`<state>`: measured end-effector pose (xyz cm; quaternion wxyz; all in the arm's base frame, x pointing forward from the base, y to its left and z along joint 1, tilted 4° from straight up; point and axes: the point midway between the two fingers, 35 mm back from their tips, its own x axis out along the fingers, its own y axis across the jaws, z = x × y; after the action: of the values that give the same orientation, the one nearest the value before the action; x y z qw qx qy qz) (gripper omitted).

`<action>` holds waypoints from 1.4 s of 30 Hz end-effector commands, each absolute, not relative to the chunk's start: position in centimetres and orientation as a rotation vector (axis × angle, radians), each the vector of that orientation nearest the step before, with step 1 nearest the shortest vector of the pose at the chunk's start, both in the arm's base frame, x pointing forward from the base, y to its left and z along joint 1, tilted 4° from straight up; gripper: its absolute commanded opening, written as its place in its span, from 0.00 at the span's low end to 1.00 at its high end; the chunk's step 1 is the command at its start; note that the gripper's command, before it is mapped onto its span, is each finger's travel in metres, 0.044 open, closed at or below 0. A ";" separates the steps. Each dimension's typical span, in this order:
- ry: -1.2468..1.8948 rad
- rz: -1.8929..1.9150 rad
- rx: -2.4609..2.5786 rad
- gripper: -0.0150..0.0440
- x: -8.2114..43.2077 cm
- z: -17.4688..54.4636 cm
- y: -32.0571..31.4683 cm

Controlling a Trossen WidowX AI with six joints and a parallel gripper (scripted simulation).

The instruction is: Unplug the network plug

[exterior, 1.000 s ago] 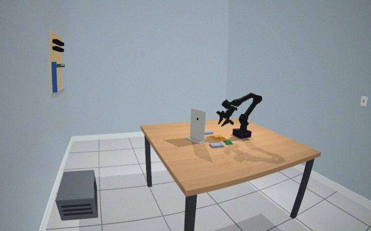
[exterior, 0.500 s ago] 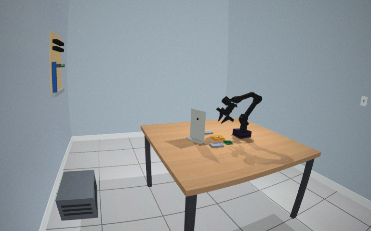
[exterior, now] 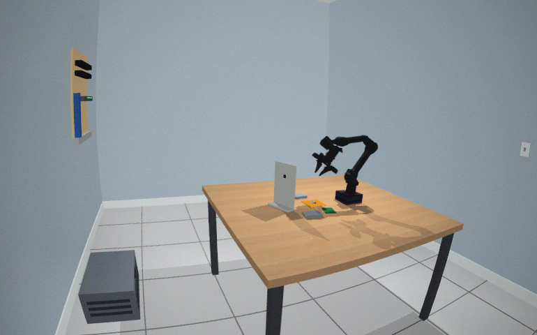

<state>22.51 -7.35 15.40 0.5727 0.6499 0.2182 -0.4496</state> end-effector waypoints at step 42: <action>0.496 -1.067 1.535 1.00 22.1 19.0 -7.2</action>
<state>22.15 -7.12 18.97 0.5697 0.6529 0.2132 -0.4513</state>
